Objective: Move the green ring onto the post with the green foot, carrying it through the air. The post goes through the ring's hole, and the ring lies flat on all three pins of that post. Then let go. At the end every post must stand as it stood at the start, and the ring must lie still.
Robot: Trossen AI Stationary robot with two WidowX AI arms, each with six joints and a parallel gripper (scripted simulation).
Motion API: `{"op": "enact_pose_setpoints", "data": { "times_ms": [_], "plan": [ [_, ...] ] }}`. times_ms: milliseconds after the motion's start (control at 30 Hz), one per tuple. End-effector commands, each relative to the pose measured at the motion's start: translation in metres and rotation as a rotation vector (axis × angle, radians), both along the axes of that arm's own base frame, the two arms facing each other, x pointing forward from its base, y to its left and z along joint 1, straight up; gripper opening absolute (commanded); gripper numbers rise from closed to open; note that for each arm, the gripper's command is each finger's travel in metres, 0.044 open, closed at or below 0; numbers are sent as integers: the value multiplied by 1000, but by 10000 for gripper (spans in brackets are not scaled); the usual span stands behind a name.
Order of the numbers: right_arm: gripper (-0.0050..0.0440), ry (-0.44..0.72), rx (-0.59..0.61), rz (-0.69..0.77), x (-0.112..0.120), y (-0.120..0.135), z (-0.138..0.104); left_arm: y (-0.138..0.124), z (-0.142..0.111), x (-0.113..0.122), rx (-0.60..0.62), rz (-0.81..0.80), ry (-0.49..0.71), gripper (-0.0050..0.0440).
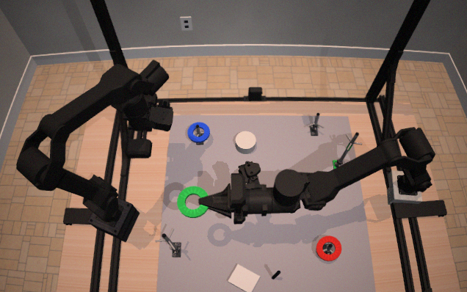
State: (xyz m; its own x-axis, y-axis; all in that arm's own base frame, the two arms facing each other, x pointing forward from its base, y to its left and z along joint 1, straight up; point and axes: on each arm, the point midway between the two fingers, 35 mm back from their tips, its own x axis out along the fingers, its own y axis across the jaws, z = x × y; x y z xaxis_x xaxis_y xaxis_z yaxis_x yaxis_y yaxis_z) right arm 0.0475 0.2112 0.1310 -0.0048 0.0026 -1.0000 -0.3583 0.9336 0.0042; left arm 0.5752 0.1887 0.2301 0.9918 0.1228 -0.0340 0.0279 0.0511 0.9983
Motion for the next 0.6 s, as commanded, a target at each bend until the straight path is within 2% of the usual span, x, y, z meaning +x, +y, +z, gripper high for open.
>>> {"op": "enact_pose_setpoints", "data": {
  "times_ms": [0, 233, 567],
  "plan": [
    [400, -5, -3, -3, 1, 0, 0, -15, 11, -14, 2, -2, -6, 0],
    [400, -5, -3, -3, 1, 0, 0, -30, 19, -30, 8, -1, -9, 0],
    [400, -5, -3, -3, 1, 0, 0, -57, 31, -64, 21, 1, -14, 0]
  ]
}}
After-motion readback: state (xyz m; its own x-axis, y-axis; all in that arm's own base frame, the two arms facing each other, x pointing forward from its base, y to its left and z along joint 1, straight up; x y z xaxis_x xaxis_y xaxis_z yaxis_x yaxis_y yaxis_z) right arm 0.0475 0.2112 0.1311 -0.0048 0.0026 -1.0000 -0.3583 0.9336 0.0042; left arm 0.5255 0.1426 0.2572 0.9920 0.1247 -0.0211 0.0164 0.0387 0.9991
